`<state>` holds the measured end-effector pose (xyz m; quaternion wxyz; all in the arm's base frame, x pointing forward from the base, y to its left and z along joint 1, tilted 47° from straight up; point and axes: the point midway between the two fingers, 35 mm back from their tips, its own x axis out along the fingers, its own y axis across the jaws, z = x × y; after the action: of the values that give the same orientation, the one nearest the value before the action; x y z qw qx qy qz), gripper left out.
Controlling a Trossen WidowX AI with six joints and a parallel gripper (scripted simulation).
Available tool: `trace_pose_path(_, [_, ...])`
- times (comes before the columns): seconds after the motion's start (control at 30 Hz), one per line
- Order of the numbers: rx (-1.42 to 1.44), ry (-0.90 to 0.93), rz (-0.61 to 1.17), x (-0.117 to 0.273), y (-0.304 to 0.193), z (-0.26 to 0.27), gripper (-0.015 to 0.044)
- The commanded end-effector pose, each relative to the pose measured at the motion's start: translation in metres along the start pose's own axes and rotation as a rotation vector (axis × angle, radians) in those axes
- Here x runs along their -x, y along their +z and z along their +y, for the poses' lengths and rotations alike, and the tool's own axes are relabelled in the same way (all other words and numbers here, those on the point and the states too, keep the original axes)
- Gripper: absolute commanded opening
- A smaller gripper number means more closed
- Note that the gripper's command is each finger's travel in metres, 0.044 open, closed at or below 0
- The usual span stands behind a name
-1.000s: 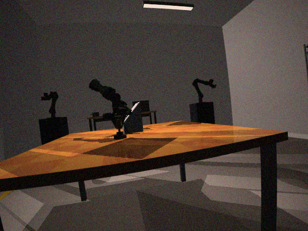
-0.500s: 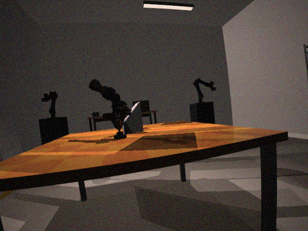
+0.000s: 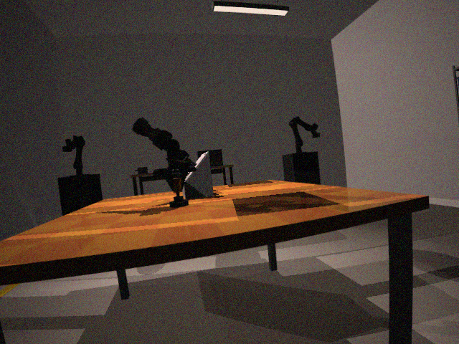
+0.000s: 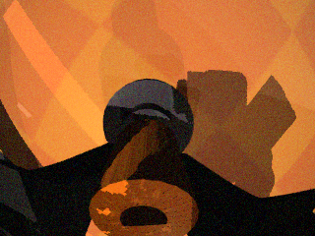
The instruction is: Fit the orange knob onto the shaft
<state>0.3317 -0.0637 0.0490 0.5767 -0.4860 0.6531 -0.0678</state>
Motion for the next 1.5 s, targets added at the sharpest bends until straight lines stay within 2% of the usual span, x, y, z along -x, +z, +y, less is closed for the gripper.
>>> trace_pose_path(0.0, [0.002, -0.002, 0.000, -0.0006, 0.0001, -0.0008, 0.0000])
trace_pose_path(0.3, [0.010, -0.002, 0.000, 0.0038, 0.0000, -0.0014, 0.0000])
trace_pose_path(0.53, [0.208, -0.002, 0.000, 0.0035, -0.0007, -0.0018, 0.0000])
trace_pose_path(1.47, [0.211, -0.002, 0.000, -0.0011, -0.0002, 0.0004, 0.0000])
